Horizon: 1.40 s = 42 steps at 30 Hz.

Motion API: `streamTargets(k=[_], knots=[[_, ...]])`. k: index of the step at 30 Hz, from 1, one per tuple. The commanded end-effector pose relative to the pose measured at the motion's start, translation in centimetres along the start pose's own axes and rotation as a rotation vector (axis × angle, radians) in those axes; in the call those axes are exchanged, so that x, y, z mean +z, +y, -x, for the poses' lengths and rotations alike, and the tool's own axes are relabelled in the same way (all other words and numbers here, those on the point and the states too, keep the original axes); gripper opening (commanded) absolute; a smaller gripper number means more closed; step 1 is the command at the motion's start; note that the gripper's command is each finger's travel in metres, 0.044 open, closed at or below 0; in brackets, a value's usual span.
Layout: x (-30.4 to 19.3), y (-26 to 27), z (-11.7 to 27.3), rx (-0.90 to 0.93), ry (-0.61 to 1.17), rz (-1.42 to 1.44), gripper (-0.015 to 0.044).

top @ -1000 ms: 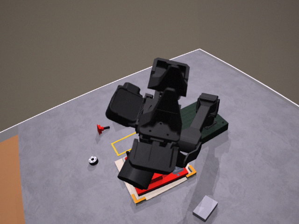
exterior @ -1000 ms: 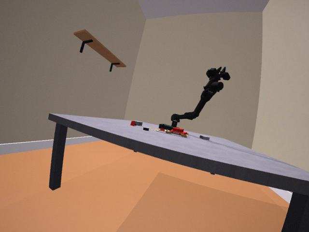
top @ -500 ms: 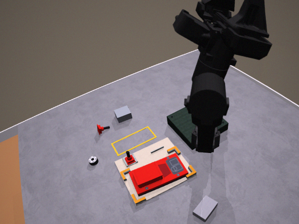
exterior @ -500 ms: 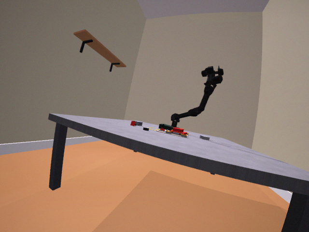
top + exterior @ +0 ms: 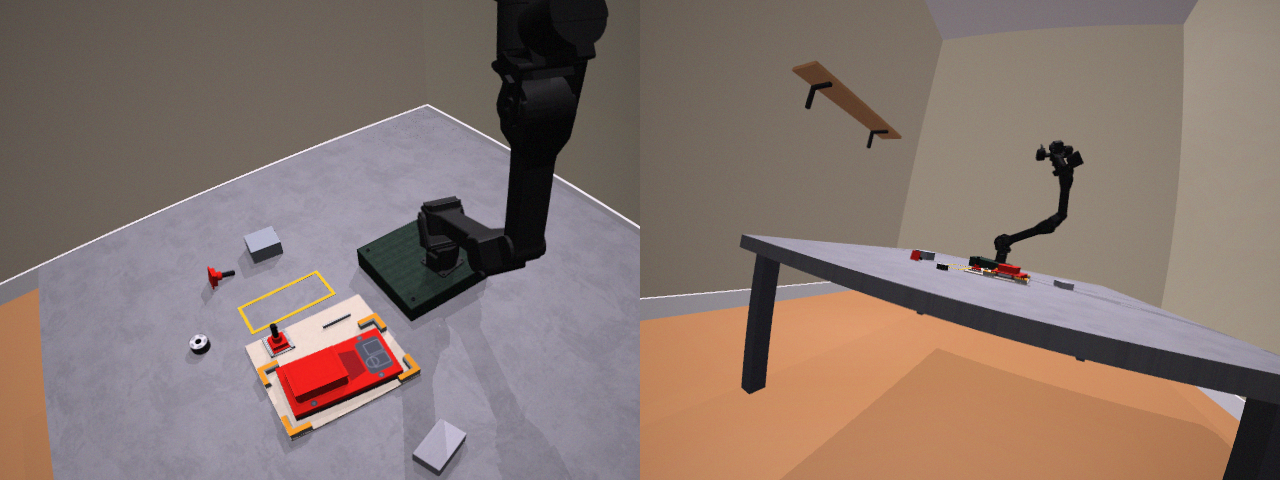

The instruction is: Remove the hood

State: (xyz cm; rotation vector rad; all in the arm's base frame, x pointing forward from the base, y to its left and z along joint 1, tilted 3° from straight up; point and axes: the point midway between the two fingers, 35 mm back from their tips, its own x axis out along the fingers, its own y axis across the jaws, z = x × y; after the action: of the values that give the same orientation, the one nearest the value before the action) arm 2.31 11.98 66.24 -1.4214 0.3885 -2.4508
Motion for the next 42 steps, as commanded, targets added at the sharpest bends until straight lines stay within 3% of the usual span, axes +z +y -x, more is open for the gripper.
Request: streamTargets(k=[1,11,21,31,42], knots=[[-2.5,4.9,-3.4,0.192,0.012,-0.127,0.0440],[-4.7,18.0,-6.9,0.646,0.042,-0.402,0.0440],[-1.9,30.4,-4.5,1.094,0.069,-0.615,0.0440],[3.5,40.9,4.1,1.579,0.144,-0.695,0.0440],[9.1,45.6,19.0,2.086,0.231,-0.592,0.0440]])
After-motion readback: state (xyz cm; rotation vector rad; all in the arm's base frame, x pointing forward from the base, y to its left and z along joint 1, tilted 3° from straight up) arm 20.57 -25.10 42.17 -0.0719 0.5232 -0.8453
